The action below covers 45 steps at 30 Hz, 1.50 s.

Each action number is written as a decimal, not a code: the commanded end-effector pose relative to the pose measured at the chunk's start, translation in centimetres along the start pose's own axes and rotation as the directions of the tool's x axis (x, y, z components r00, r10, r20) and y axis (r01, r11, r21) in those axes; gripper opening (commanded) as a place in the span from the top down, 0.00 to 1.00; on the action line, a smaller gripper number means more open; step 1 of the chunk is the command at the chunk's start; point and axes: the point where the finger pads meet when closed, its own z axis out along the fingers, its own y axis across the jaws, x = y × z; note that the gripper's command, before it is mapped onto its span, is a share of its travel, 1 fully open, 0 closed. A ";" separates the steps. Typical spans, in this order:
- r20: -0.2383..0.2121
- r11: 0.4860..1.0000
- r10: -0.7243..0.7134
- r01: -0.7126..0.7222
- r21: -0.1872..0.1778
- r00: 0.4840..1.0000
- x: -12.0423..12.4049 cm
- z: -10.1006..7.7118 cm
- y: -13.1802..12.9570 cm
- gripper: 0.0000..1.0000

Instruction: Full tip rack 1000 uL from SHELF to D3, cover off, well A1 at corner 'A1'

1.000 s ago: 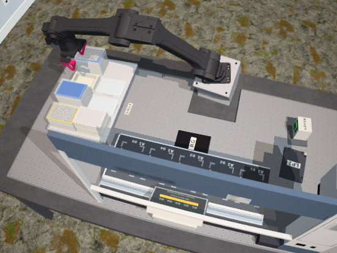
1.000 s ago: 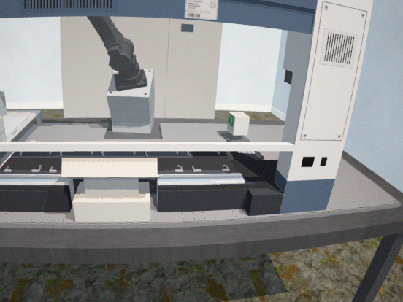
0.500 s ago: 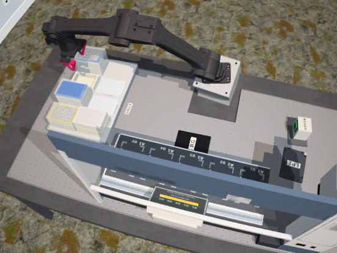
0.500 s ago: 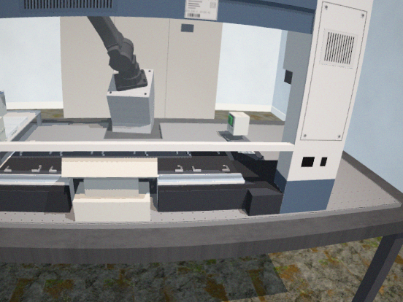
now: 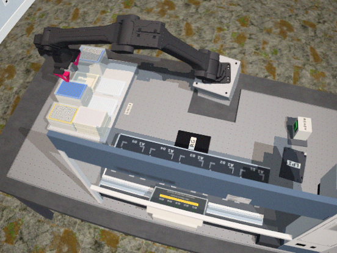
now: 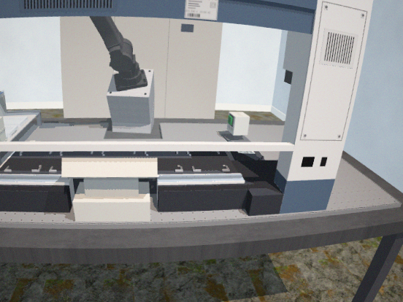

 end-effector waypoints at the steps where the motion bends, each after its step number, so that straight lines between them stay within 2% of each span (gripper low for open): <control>1: 0.065 1.000 -0.017 0.018 -0.003 0.998 -1.7 -3.3 4.1 0.00; 8: 0.066 1.000 -0.017 0.018 -0.008 0.998 -1.6 -3.3 7.5 0.00; 10: 0.066 1.000 -0.017 0.018 -0.008 0.998 -1.6 -3.3 7.5 0.00; 11: 0.045 1.000 0.005 -0.005 -0.004 0.999 -1.4 -2.0 5.3 0.00; 44: 0.045 1.000 0.005 -0.005 -0.004 0.999 -1.4 -2.0 5.3 0.00; 45: 0.071 1.000 -0.015 0.015 -0.007 0.997 -1.8 -3.4 7.7 0.00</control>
